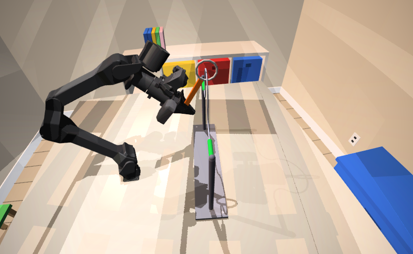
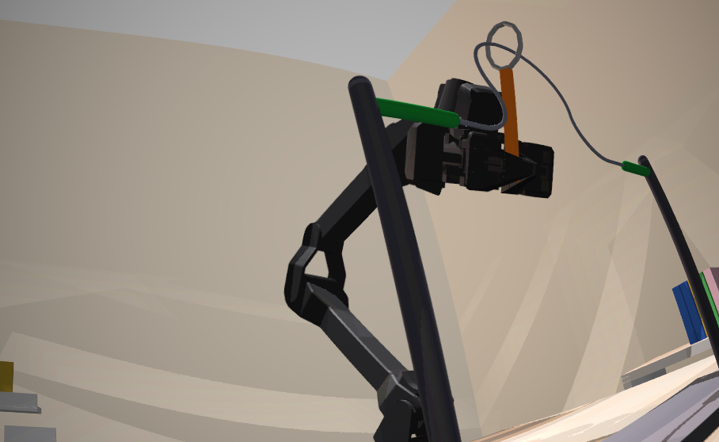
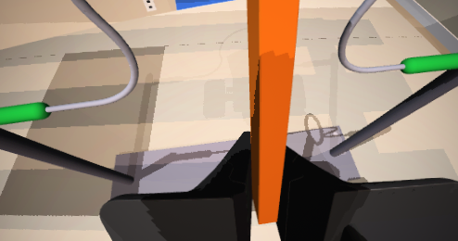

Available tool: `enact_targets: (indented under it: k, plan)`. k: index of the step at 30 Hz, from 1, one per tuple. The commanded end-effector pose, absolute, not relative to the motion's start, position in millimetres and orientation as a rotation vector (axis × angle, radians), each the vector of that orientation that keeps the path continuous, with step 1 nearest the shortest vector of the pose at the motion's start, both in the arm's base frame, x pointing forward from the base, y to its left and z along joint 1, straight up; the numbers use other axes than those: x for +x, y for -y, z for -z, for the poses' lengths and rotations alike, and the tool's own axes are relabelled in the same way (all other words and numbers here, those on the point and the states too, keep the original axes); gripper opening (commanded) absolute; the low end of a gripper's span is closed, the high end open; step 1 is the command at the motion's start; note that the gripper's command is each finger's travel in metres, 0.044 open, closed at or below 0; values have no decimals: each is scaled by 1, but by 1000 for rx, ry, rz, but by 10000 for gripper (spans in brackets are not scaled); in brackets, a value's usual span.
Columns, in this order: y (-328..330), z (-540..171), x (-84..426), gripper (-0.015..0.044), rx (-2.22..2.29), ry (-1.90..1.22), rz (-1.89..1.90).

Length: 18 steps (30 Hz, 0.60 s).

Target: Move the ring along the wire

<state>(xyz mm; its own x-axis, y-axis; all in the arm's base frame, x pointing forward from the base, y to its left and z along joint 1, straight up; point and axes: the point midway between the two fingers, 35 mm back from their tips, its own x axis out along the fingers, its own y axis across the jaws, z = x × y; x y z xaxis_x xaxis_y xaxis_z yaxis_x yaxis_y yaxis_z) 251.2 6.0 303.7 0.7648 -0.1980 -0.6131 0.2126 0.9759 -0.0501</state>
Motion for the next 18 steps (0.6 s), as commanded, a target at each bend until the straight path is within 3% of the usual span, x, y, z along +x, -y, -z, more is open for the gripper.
enact_targets:
  k: [1, 18]
  plan:
    - [-2, -303, 250, -150, -41, -666, 247]
    - [13, -305, 249, -150, -298, -649, 337]
